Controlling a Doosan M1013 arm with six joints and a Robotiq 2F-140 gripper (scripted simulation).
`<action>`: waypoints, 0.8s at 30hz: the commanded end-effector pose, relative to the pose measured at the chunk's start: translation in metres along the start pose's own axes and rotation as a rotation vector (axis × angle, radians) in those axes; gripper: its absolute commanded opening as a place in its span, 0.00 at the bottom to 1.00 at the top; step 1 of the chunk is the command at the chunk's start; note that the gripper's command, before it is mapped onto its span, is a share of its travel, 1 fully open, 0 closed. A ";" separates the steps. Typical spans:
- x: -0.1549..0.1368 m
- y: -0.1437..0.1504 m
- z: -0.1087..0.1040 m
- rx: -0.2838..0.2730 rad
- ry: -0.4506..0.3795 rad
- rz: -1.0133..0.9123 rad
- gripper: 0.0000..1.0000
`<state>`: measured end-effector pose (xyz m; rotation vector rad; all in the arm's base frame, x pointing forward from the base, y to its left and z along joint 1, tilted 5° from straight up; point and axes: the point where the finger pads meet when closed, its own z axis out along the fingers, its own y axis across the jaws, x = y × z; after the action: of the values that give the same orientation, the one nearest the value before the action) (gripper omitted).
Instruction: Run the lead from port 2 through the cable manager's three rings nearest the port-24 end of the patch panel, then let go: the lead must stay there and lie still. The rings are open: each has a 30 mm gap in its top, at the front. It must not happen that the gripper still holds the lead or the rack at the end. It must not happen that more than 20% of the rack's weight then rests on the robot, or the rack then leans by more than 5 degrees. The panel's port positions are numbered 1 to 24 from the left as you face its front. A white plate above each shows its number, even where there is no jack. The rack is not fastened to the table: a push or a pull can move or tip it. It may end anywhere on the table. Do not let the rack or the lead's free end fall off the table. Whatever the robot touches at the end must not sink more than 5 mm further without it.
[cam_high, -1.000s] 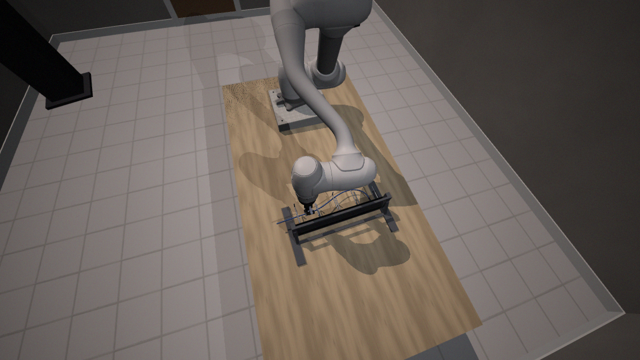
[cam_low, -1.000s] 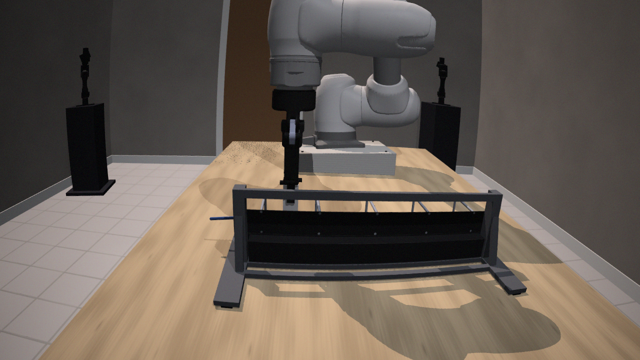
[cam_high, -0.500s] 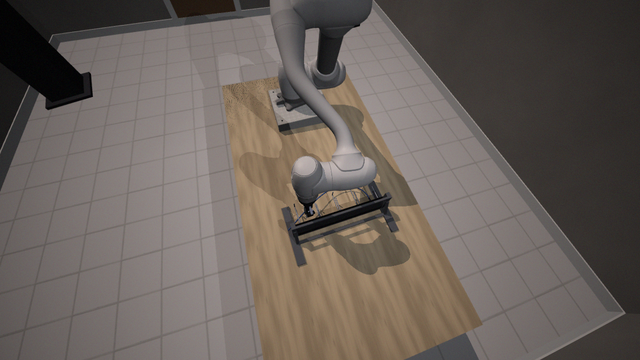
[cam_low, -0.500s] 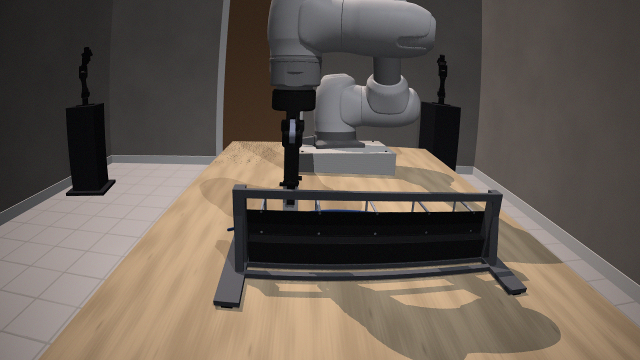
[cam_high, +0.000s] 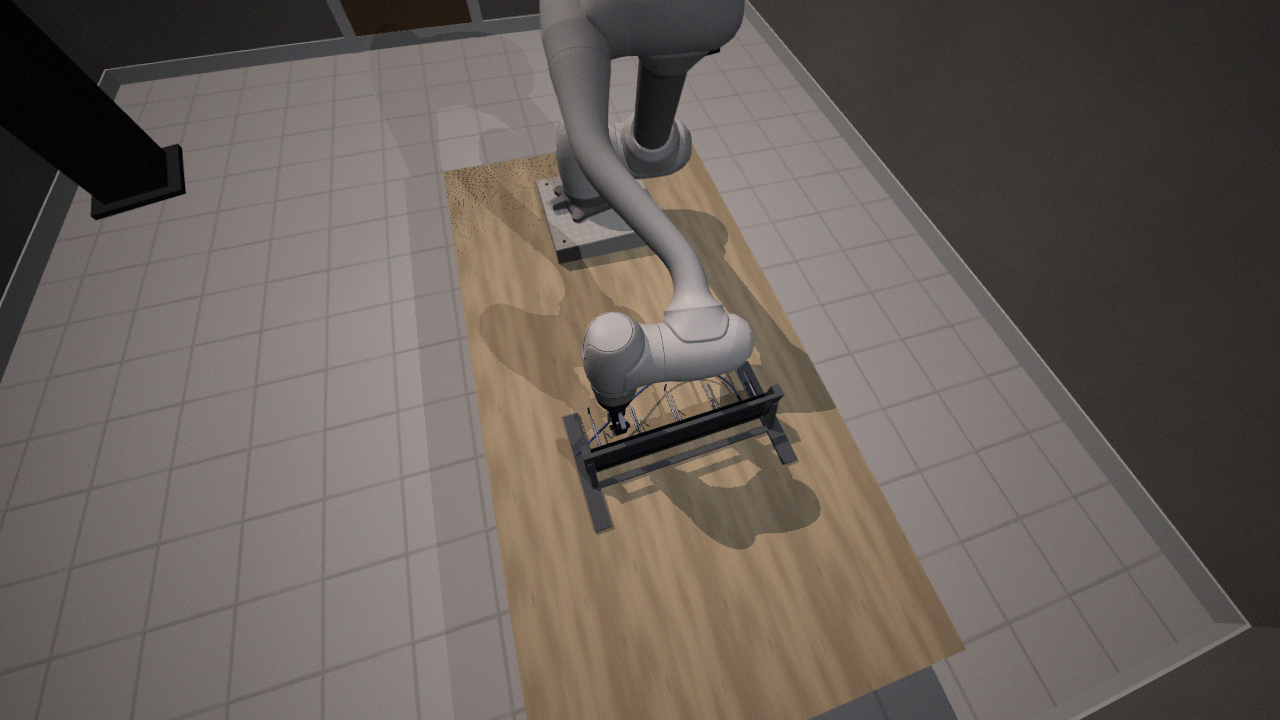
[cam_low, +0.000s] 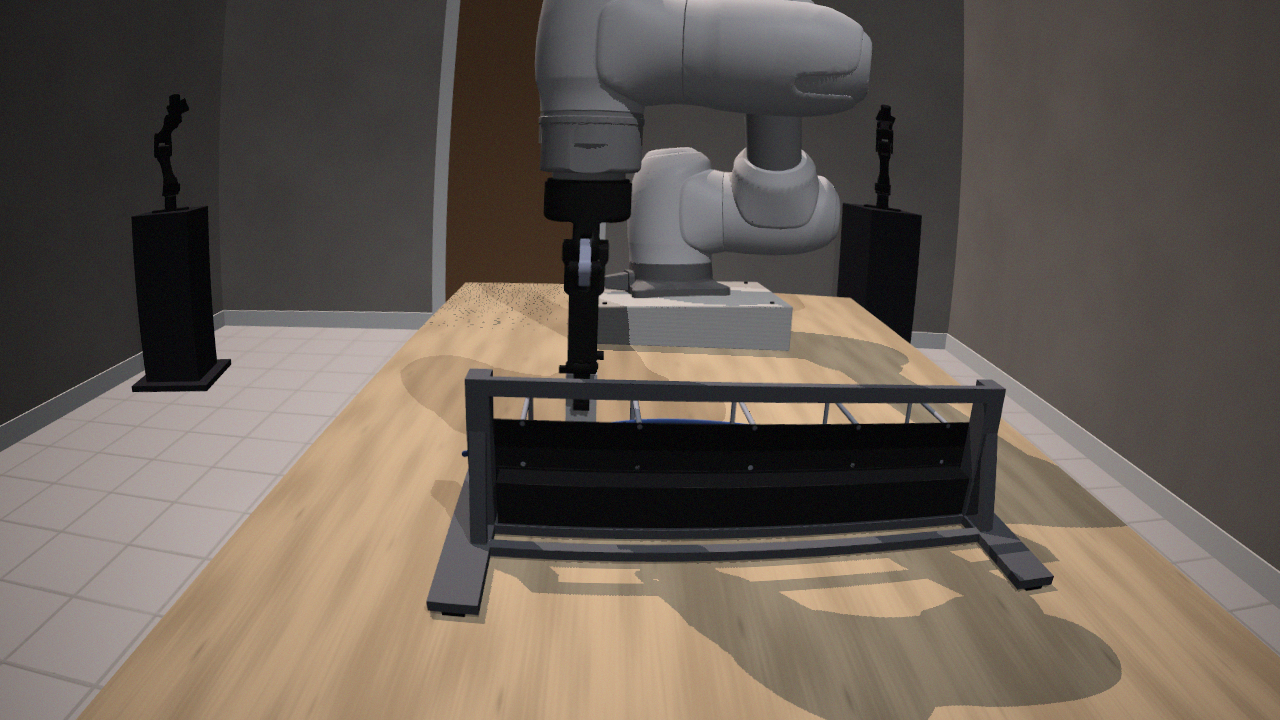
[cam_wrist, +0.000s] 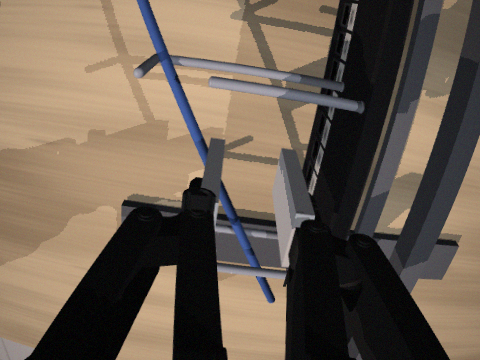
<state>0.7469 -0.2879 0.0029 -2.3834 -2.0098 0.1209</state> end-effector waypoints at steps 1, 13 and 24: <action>0.000 0.000 0.000 0.000 0.000 0.000 0.20; 0.000 0.000 0.000 0.000 0.000 0.000 0.20; 0.000 0.000 -0.008 0.000 0.000 0.000 0.20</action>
<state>0.7471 -0.2877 0.0065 -2.3834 -2.0099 0.1210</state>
